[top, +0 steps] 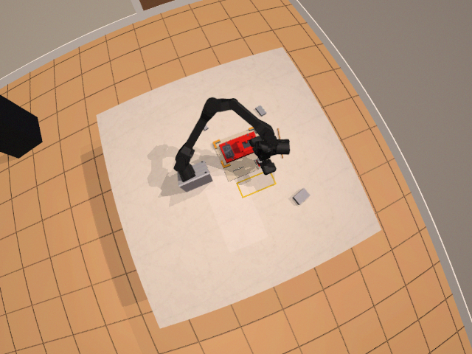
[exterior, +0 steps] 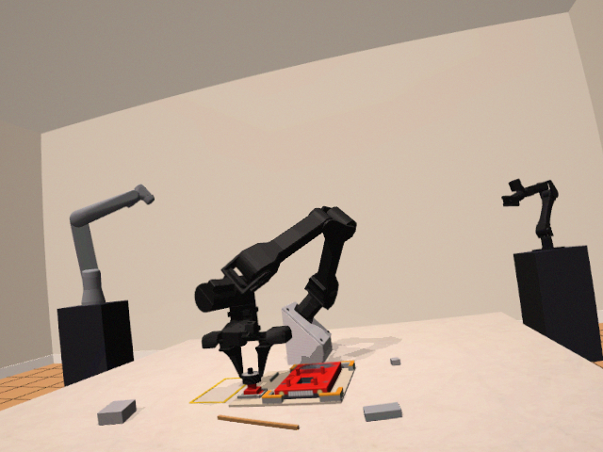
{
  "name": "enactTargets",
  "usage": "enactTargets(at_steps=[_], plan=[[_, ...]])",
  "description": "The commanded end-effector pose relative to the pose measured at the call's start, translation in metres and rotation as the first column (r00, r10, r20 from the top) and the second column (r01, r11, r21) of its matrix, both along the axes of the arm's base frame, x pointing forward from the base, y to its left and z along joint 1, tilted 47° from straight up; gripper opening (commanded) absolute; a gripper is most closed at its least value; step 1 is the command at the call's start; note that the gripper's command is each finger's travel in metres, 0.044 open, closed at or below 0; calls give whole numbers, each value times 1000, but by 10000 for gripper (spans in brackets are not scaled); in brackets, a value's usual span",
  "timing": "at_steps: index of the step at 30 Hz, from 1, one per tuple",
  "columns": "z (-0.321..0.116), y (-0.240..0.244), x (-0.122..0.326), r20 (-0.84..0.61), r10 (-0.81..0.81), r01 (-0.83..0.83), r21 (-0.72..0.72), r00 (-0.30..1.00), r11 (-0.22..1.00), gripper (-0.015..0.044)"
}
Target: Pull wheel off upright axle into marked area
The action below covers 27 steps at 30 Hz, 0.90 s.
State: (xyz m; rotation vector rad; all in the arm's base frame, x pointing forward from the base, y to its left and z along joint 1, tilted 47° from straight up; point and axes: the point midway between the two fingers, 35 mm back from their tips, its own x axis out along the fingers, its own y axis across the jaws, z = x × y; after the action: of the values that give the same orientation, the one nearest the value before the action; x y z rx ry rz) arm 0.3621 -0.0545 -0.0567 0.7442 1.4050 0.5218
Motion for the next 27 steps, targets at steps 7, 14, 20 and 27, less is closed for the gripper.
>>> enactTargets(at_steps=[7, 14, 20, 27], plan=[[4, -6, 0, 4, -5, 5, -4, 1000, 1000, 0], [6, -8, 0, 4, -6, 6, -4, 1000, 1000, 0], [7, -10, -1, 5, -7, 7, -4, 1000, 1000, 0], [9, -11, -1, 5, -8, 8, -3, 1000, 1000, 0]])
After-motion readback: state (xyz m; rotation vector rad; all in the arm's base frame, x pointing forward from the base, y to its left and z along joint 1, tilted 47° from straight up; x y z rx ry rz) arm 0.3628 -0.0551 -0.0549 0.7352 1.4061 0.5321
